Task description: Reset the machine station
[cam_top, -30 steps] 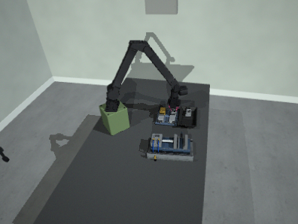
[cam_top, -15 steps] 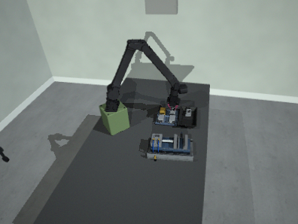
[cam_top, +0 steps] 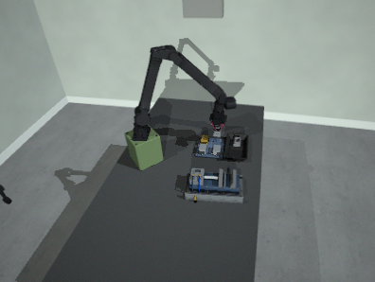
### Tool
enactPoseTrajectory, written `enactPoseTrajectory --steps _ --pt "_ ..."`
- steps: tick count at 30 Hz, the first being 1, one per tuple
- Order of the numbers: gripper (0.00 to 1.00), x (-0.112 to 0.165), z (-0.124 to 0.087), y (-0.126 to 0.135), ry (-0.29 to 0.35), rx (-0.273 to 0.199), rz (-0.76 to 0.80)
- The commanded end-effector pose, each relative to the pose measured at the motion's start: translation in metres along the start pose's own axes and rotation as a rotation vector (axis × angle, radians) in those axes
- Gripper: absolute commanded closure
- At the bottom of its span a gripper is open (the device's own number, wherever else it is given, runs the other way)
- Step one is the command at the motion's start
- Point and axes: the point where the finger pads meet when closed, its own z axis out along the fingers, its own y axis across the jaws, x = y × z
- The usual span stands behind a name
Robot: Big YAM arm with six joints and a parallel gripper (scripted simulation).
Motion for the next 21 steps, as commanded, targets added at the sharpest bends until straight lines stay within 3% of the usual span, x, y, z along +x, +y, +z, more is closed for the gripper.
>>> enactPoseTrajectory --steps 1,7,16,21 --pt "1.0 0.016 -0.049 0.027 0.037 -0.083 -0.001" --pt "1.0 0.016 -0.062 0.028 0.039 -0.085 -0.001" --pt "1.0 0.015 -0.064 0.031 0.041 -0.091 -0.001" --pt "1.0 -0.014 -0.058 0.067 0.03 -0.074 -0.001"
